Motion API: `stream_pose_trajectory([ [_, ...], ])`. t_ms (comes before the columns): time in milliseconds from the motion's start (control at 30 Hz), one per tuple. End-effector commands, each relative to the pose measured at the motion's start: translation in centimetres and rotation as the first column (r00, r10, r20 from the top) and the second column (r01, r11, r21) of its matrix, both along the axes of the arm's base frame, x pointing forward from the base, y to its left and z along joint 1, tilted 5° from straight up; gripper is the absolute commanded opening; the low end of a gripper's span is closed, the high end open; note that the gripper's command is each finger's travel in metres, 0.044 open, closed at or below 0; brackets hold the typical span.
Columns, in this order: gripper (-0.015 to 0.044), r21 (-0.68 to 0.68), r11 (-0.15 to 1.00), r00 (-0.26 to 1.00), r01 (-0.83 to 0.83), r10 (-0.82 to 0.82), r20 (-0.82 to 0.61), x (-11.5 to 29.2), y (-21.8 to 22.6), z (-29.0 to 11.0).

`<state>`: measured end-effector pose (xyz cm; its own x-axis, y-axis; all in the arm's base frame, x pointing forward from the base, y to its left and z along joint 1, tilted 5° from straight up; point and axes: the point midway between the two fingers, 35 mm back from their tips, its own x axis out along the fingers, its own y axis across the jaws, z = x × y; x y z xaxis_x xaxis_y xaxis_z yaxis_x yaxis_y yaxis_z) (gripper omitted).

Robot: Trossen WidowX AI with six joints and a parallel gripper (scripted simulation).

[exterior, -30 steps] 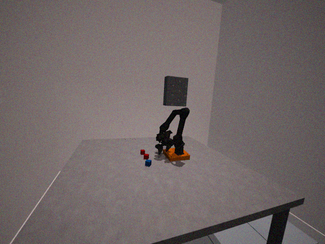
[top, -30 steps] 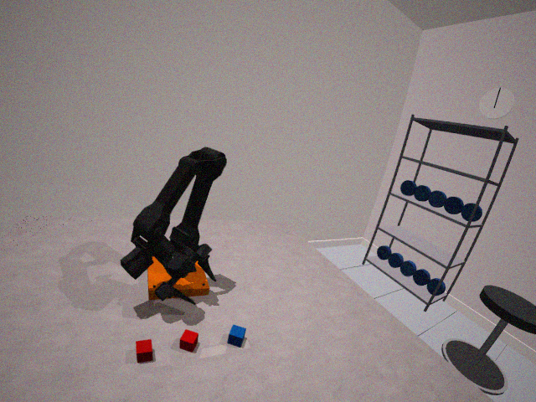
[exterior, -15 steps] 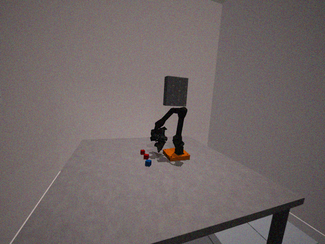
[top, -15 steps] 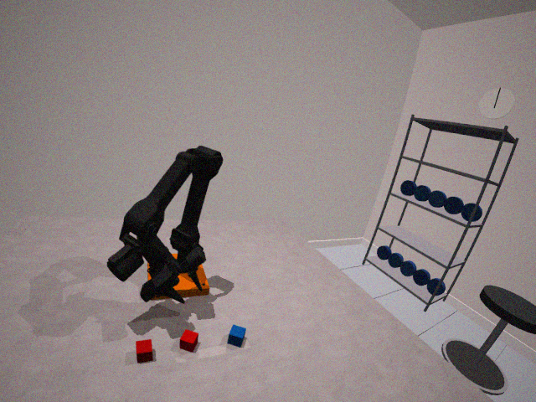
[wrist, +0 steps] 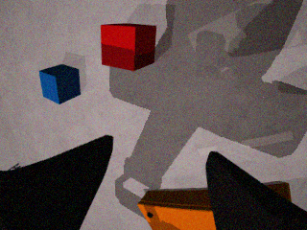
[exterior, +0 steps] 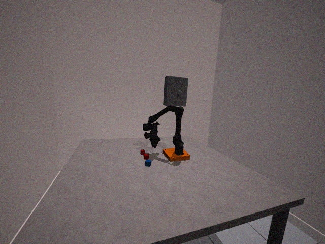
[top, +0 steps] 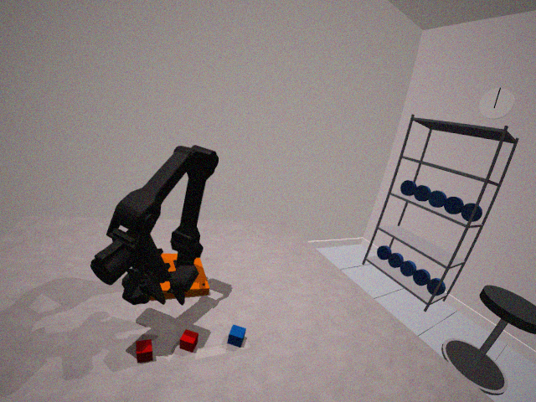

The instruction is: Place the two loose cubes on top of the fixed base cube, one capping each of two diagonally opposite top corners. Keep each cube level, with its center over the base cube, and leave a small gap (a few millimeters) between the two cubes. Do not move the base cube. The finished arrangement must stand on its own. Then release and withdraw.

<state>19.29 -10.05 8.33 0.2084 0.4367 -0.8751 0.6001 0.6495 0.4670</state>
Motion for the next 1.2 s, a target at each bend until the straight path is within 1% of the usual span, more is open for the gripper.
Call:
stream_pose_trajectory([
  [0, 0.0265, -0.073, 0.979, 0.972, 0.192, -0.2, -0.127, 1.6, -2.0, 1.3],
  [133, 0.0265, -0.143, 0.93, 0.913, 0.338, -0.361, -0.19, 2.9, -3.3, 2.2],
  [267, 0.0265, -0.22, 0.85, 0.825, 0.479, -0.521, -0.219, 4.2, -4.6, 3.3],
  [367, 0.0265, -0.274, 0.769, 0.741, 0.578, -0.635, -0.219, 5.2, -5.4, 4.2],
  [533, 0.0265, -0.346, 0.602, 0.577, 0.72, -0.796, -0.184, 6.9, -6.7, 5.8],
  [600, 0.0265, -0.354, 0.576, 0.552, 0.737, -0.815, -0.177, 7.1, -6.8, 6.0],
  [933, 0.0265, -0.354, 0.576, 0.552, 0.737, -0.815, -0.177, 7.2, -6.8, 5.8],
  [1167, 0.0265, -0.353, 0.576, 0.552, 0.737, -0.815, -0.177, 7.7, -6.7, 0.4],
])
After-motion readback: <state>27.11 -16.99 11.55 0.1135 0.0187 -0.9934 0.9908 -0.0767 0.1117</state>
